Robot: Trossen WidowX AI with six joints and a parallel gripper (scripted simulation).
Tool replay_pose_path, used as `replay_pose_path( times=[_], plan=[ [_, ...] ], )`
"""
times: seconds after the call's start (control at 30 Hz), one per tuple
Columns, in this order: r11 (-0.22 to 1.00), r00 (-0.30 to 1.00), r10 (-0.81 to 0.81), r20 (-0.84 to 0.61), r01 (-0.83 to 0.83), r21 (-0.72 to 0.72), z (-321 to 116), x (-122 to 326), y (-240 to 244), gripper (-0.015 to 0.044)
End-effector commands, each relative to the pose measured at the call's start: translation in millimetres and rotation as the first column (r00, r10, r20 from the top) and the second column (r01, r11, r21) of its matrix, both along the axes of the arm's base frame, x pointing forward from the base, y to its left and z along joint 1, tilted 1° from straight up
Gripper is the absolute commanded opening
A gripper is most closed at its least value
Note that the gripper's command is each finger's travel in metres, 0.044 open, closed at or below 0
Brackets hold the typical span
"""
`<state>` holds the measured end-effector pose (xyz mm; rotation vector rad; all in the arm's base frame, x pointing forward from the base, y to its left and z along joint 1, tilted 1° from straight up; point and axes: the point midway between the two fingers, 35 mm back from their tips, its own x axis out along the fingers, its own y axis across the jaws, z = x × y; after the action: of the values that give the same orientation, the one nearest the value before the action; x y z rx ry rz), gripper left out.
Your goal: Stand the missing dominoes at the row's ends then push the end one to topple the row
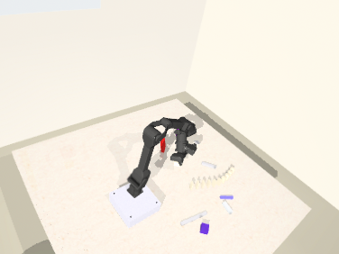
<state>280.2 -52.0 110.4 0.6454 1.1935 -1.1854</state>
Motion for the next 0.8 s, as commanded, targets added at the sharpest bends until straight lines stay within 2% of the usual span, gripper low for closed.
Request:
replay_pose_path(
  times=[0.0,0.37,0.77],
  plan=[
    [0.993,1.000,-0.026,-0.013,0.024,-0.115,-9.4,-4.9,-1.8,0.0022],
    [0.896,0.998,-0.008,0.066,0.036,-0.443,-20.4,-9.0,-0.5,0.0022],
    [0.703,0.965,0.165,0.203,0.029,-0.710,-19.6,-9.4,12.7,0.0022]
  ],
)
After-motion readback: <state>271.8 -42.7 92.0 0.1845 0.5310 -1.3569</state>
